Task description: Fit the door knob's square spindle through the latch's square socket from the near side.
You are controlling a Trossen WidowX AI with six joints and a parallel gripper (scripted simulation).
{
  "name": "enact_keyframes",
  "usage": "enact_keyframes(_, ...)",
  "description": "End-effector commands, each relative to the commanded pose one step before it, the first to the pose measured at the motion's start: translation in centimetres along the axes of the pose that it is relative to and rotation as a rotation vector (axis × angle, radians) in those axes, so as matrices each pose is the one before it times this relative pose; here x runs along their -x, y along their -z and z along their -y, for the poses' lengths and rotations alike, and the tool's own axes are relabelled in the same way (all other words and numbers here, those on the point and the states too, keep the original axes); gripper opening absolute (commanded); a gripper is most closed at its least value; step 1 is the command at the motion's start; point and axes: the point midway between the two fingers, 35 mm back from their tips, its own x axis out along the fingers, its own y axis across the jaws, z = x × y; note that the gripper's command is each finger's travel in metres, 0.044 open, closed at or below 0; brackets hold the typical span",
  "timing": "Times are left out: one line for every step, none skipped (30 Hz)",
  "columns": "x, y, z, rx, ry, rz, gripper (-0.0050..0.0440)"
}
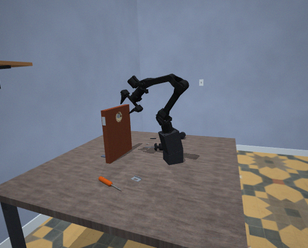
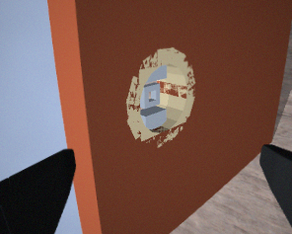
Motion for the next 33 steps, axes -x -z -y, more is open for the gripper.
enact_keyframes(-0.503,-0.101,0.435,-0.0069,0.01202,0.0024,0.044)
enact_keyframes(-0.01,0.0,0.0,0.0,0.0,0.0,0.044)
enact_keyframes(0.0,0.0,0.0,0.0,0.0,0.0,0.044)
enact_keyframes(0.0,0.0,0.0,0.0,0.0,0.0,0.044)
enact_keyframes(-0.189,-0.004,0.006,0.0,0.0,0.0,0.044)
enact_keyframes(-0.011,0.0,0.0,0.0,0.0,0.0,0.044)
enact_keyframes(0.0,0.0,0.0,0.0,0.0,0.0,0.044)
enact_keyframes(0.0,0.0,0.0,0.0,0.0,0.0,0.044)
enact_keyframes(-0.188,-0.004,0.006,0.0,0.0,0.0,0.044)
enact_keyframes(-0.012,0.0,0.0,0.0,0.0,0.0,0.044)
enact_keyframes(0.0,0.0,0.0,0.0,0.0,0.0,0.044)
enact_keyframes(0.0,0.0,0.0,0.0,0.0,0.0,0.044)
enact_keyframes(-0.187,-0.004,0.006,0.0,0.0,0.0,0.044)
enact_keyframes(-0.013,0.0,0.0,0.0,0.0,0.0,0.044)
enact_keyframes(0.0,0.0,0.0,0.0,0.0,0.0,0.044)
enact_keyframes(0.0,0.0,0.0,0.0,0.0,0.0,0.044)
enact_keyframes(0.0,0.0,0.0,0.0,0.0,0.0,0.044)
enact_keyframes(0.0,0.0,0.0,0.0,0.0,0.0,0.044)
enact_keyframes(-0.186,-0.004,0.006,0.0,0.0,0.0,0.044)
enact_keyframes(-0.014,0.0,0.001,0.0,0.0,0.0,0.044)
enact_keyframes(0.0,0.0,0.0,0.0,0.0,0.0,0.044)
enact_keyframes(0.0,0.0,0.0,0.0,0.0,0.0,0.044)
enact_keyframes(-0.185,-0.004,0.006,0.0,0.0,0.0,0.044)
enact_keyframes(-0.015,0.0,0.001,0.0,0.0,0.0,0.044)
enact_keyframes(0.0,0.0,0.0,0.0,0.0,0.0,0.044)
enact_keyframes(0.0,0.0,0.0,0.0,0.0,0.0,0.044)
enact_keyframes(-0.184,-0.004,0.006,0.0,0.0,0.0,0.044)
enact_keyframes(-0.015,0.0,0.001,0.0,0.0,0.0,0.044)
enact_keyframes(0.0,0.0,0.0,0.0,0.0,0.0,0.044)
enact_keyframes(0.0,0.0,0.0,0.0,0.0,0.0,0.044)
enact_keyframes(-0.184,-0.004,0.006,0.0,0.0,0.0,0.044)
enact_keyframes(0.0,0.0,0.0,0.0,0.0,0.0,0.044)
enact_keyframes(0.0,0.0,0.0,0.0,0.0,0.0,0.044)
